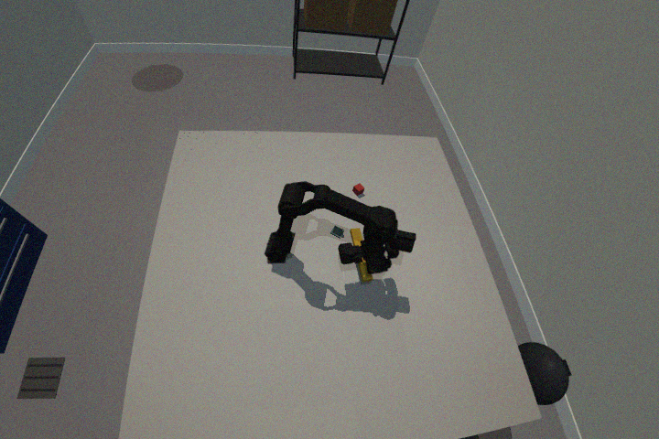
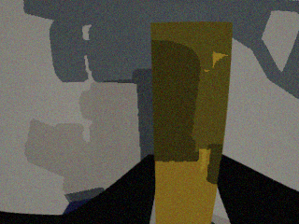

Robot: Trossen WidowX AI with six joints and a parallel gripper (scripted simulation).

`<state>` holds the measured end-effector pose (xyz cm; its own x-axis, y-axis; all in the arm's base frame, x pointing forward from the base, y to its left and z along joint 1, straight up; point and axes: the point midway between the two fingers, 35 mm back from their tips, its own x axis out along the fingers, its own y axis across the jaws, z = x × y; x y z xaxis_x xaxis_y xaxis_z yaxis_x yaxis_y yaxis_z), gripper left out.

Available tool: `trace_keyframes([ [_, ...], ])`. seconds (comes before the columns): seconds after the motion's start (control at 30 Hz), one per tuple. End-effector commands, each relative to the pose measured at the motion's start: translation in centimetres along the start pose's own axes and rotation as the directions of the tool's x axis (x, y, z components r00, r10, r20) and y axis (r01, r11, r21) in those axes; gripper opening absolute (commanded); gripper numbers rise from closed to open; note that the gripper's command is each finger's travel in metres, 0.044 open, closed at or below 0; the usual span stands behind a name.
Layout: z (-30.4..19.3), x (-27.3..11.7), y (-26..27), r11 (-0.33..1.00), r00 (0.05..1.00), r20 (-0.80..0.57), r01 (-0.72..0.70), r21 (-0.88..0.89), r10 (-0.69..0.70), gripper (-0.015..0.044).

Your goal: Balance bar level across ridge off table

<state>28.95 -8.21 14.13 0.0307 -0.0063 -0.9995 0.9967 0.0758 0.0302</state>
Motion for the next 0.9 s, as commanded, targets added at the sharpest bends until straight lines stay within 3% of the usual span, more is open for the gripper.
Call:
trace_keyframes([
  [0.0,-1.5,-0.1,-0.1,0.998,1.0,0.001,0.0,0.056,0.0,0.0],
  [0.87,-11.4,-0.2,-2.5,0.885,1.0,-0.01,0.006,0.465,-0.002,0.0],
])
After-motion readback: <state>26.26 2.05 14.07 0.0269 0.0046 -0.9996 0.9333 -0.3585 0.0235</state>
